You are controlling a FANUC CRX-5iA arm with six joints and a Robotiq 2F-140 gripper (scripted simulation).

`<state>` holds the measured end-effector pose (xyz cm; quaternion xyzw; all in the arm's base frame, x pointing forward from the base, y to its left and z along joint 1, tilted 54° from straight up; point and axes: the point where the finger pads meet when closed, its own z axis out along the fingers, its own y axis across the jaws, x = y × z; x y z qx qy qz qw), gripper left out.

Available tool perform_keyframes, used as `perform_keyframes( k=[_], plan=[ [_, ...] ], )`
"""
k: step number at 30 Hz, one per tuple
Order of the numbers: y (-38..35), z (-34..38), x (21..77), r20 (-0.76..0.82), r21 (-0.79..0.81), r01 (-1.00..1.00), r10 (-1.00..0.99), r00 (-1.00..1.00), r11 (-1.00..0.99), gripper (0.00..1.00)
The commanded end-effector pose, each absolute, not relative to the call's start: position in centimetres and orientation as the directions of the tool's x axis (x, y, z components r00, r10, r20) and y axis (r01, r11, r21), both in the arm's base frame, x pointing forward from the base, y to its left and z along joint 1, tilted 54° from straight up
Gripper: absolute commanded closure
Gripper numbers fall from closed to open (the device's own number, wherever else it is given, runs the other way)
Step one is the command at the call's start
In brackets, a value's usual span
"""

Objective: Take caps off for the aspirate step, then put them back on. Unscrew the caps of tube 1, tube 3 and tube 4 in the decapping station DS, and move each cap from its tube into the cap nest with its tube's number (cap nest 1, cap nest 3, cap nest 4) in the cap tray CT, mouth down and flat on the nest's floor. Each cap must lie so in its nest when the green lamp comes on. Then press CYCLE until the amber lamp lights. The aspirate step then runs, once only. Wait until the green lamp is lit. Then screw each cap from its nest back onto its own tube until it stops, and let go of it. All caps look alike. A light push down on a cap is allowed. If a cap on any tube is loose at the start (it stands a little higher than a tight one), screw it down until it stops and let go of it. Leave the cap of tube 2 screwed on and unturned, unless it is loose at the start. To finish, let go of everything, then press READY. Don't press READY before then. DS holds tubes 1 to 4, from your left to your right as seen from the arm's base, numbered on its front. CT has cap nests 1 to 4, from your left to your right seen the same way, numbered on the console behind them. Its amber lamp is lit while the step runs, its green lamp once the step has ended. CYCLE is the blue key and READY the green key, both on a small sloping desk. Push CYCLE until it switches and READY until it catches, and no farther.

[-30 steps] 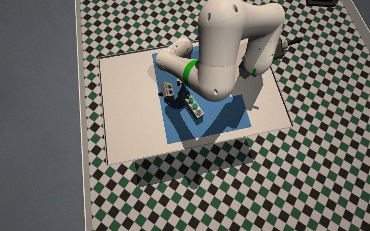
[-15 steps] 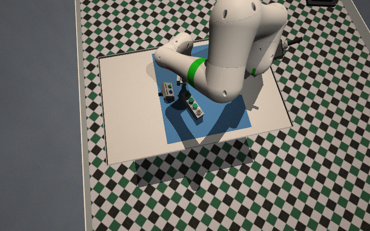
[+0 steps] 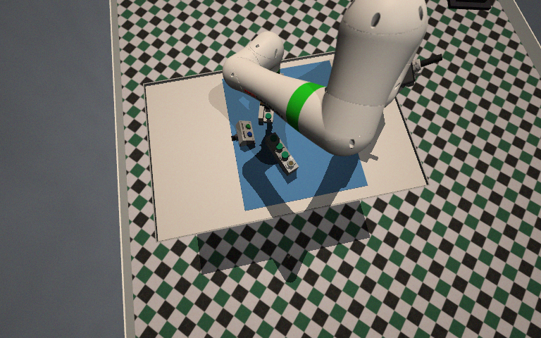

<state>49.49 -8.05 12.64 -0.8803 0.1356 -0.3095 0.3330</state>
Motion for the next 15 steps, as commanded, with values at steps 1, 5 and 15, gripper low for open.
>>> perform_keyframes(
  k=[1,5,15],
  plan=[
    [-9.2,14.0,48.0,0.455,-0.671,-0.032,-0.445,0.771,-0.741,0.71],
    [-9.9,14.8,47.2,0.455,-0.671,-0.032,-0.445,0.771,-0.741,0.71],
    [-7.8,16.0,46.6,0.275,-0.762,-0.222,-0.615,0.740,-0.608,0.65]
  ],
)
